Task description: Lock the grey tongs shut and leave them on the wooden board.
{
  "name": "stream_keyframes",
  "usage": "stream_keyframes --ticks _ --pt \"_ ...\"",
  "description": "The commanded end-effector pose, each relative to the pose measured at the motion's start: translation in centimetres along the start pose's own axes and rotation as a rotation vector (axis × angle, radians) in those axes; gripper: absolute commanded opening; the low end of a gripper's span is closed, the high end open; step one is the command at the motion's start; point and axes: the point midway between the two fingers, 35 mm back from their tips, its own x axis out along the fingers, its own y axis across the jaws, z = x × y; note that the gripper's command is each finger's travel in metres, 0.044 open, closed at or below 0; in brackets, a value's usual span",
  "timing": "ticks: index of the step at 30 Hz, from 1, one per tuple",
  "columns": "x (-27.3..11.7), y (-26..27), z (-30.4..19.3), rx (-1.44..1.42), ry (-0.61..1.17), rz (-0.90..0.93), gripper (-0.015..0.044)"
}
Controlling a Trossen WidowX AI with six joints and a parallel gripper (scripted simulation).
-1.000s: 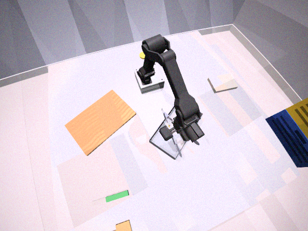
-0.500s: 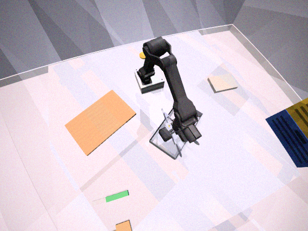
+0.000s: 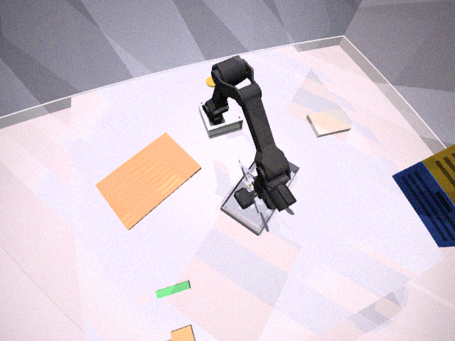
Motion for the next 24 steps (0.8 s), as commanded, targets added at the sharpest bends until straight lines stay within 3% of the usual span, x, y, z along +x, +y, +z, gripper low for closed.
stream_keyframes --ticks 1,24 --pt "-0.06 0.0 0.05 0.0 -0.002 0.0 0.0295" --pt "-0.06 0.0 0.05 0.0 -0.002 0.0 0.0142"
